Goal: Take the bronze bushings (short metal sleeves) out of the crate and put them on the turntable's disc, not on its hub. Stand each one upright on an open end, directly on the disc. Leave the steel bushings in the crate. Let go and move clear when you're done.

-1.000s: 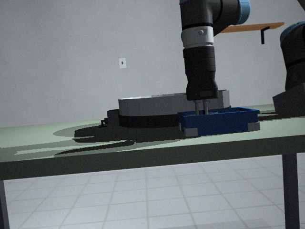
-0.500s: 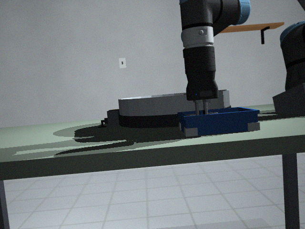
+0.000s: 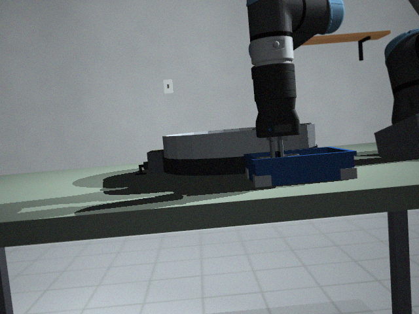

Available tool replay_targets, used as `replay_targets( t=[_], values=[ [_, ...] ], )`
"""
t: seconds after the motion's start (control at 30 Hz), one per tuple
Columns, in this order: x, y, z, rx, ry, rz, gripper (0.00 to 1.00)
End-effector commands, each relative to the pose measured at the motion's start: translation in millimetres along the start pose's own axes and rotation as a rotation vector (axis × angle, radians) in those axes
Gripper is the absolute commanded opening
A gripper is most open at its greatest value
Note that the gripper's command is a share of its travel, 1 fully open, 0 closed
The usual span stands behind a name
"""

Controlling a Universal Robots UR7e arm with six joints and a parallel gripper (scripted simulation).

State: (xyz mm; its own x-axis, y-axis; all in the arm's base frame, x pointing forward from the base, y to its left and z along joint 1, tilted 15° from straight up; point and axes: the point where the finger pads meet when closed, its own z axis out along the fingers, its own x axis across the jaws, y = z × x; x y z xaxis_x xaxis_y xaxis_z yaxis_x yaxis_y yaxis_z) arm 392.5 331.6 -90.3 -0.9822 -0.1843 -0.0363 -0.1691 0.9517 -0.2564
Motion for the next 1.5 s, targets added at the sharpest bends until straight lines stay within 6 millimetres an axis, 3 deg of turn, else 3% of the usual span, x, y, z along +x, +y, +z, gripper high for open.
replay_targets(
  t=[0.0,1.2,1.47],
  values=[
    [0,0,-1,-0.001,-0.001,0.000,0.00],
    [0,0,-1,-0.001,-0.001,0.000,0.00],
    [0,0,-13,-0.001,-0.001,0.000,0.00]
  ],
)
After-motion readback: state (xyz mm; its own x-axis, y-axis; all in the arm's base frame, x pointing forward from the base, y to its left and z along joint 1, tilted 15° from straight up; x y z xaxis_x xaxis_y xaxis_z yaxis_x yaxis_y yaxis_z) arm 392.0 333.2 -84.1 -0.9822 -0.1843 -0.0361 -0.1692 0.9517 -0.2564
